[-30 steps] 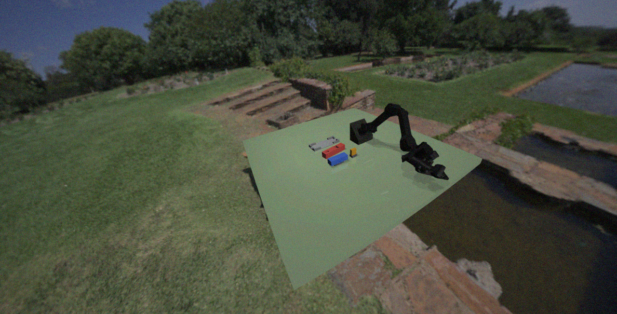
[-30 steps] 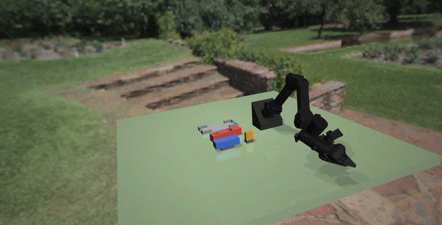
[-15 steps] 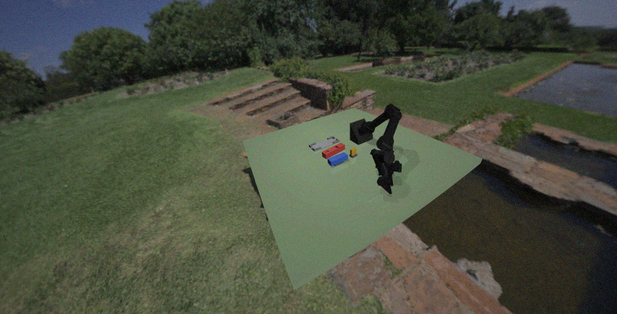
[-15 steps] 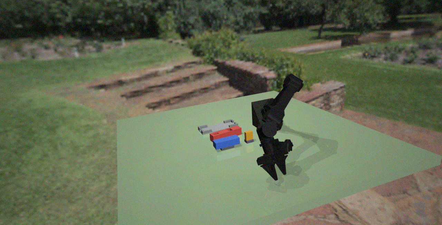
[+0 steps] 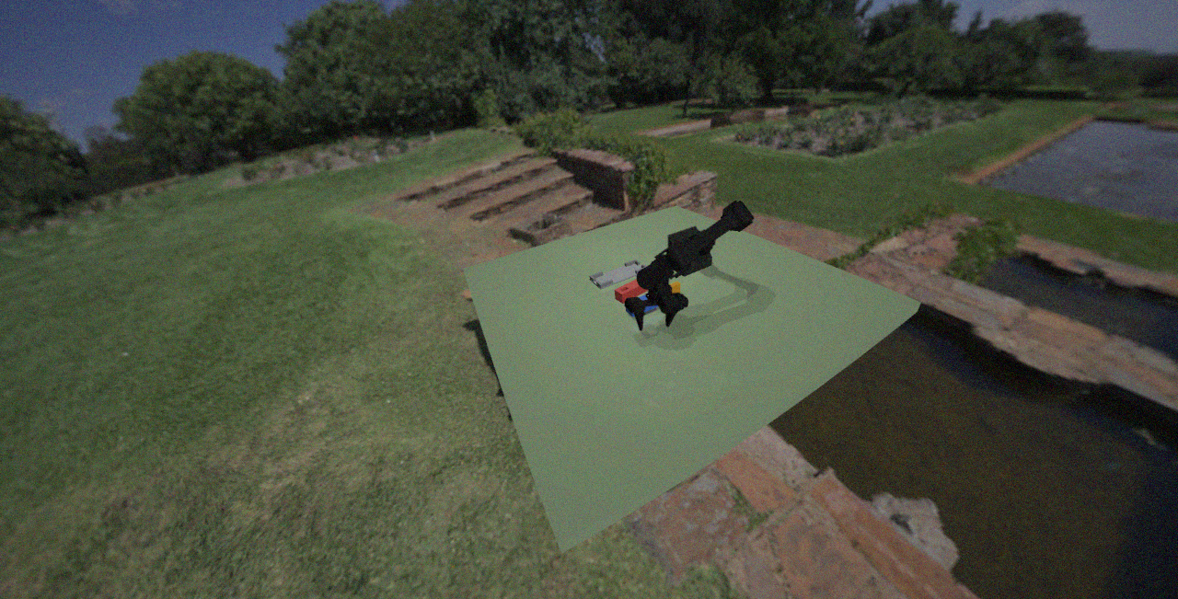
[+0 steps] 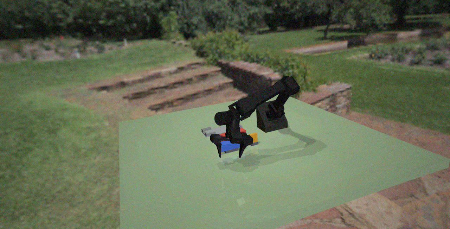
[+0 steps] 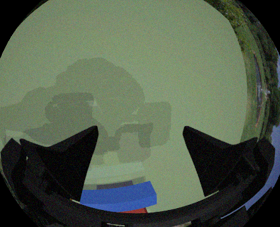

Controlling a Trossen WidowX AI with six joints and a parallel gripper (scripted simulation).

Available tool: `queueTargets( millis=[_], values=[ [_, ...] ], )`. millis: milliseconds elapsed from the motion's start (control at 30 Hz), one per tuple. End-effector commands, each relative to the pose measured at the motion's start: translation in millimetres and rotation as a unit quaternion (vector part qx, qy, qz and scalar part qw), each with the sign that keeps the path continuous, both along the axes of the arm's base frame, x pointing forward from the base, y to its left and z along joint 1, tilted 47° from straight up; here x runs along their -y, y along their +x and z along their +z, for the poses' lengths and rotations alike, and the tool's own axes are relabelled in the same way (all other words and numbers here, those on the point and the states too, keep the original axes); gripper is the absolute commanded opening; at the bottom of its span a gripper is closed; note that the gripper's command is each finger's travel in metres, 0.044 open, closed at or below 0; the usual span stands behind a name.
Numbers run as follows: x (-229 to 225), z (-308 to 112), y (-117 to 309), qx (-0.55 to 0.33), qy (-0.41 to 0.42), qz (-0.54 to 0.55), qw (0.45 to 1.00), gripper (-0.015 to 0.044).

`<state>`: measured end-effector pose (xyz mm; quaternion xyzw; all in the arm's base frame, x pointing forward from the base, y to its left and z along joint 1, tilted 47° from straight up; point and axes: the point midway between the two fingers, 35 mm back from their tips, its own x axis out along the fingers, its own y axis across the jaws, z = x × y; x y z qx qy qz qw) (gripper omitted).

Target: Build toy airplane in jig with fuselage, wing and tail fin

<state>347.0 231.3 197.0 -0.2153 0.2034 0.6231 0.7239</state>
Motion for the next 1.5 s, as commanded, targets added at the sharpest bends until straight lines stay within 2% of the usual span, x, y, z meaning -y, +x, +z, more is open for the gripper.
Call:
queueTargets(
  millis=[0, 267, 500, 667, 833, 1467],
  values=[
    [42.0, -31.6, 7.6, -0.081, -0.029, -0.060, 0.995, 0.0440],
    [160.7, -97.9, -9.3, -0.315, -0.068, -0.219, 0.921, 0.0440],
    [240.8, -126.1, -63.1, -0.520, -0.046, -0.319, 0.791, 0.0440],
    [240.9, -128.0, -64.7, -0.525, -0.044, -0.321, 0.787, 0.0440],
    [205.6, -161.4, -68.3, -0.525, -0.044, -0.320, 0.787, 0.0440],
    [182.1, -184.0, -70.1, -0.525, -0.043, -0.320, 0.787, 0.0440]
  ],
)
